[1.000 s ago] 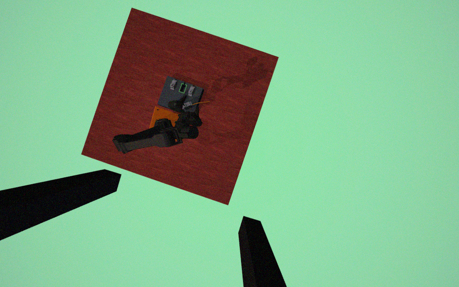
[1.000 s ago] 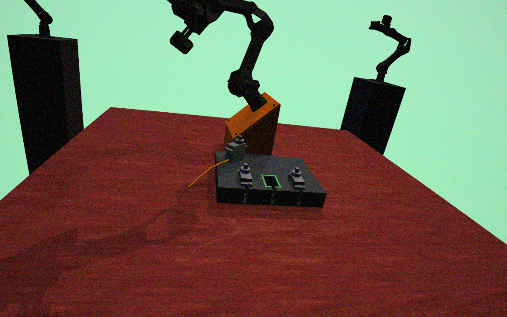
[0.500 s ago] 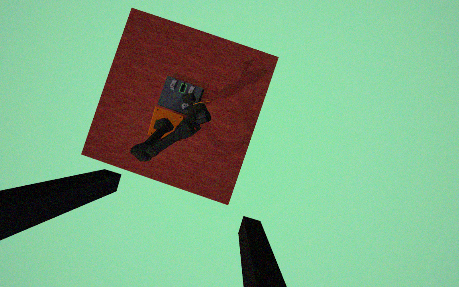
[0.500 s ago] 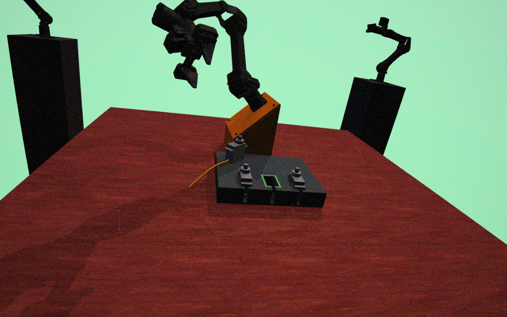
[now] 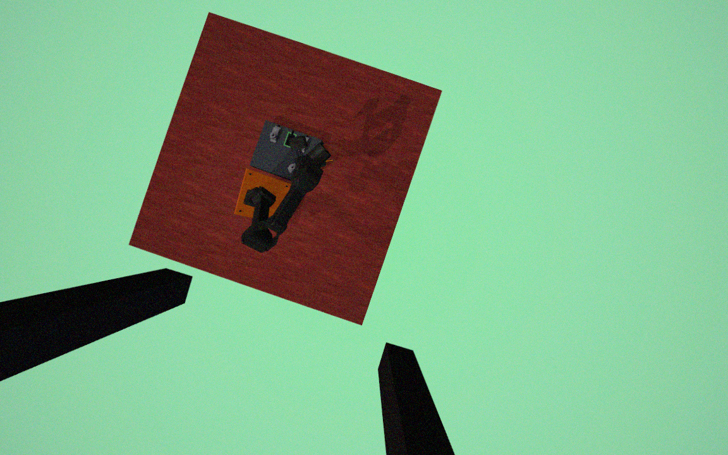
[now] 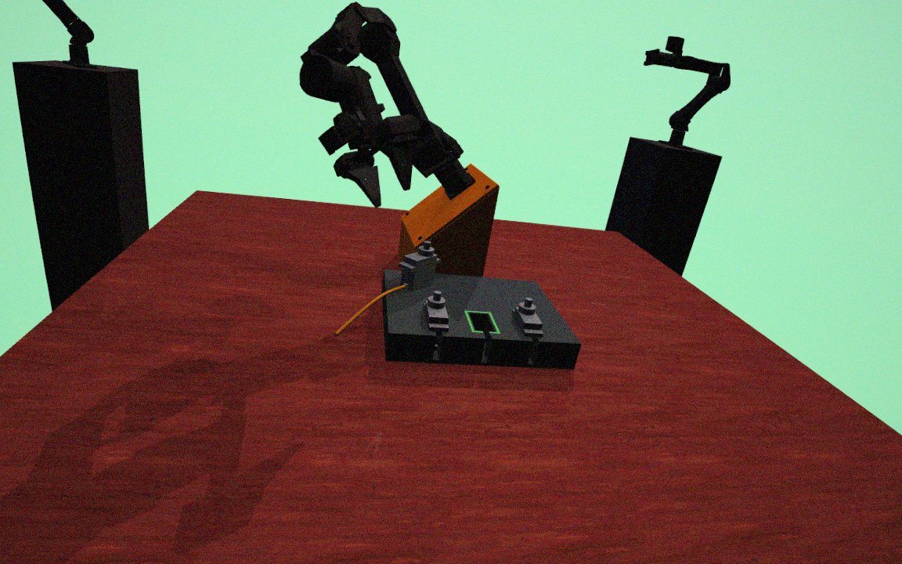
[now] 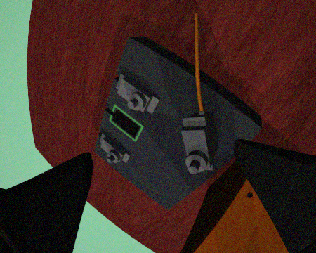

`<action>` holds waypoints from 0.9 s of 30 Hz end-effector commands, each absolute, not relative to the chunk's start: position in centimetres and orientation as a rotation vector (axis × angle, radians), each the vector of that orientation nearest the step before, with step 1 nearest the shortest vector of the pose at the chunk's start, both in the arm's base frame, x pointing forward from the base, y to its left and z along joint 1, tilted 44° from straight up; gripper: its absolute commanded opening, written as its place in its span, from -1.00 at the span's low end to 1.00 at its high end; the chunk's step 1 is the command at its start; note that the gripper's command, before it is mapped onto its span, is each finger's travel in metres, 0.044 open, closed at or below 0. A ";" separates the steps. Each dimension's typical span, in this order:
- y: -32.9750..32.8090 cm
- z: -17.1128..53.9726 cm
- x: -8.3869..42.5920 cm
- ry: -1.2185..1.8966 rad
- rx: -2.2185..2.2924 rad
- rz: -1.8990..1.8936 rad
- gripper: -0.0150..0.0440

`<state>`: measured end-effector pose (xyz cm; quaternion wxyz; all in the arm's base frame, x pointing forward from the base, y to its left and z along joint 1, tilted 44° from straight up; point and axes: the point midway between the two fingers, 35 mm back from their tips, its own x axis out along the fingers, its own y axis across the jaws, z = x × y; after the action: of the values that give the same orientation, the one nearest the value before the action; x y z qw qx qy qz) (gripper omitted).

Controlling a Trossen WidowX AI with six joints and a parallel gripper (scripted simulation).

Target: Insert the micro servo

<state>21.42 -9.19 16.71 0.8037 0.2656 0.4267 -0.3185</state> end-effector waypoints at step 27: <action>-9.2 6.9 21.7 1.056 0.081 -1.107 1.00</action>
<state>21.89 -8.68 7.63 0.7240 0.0435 0.4750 -0.4984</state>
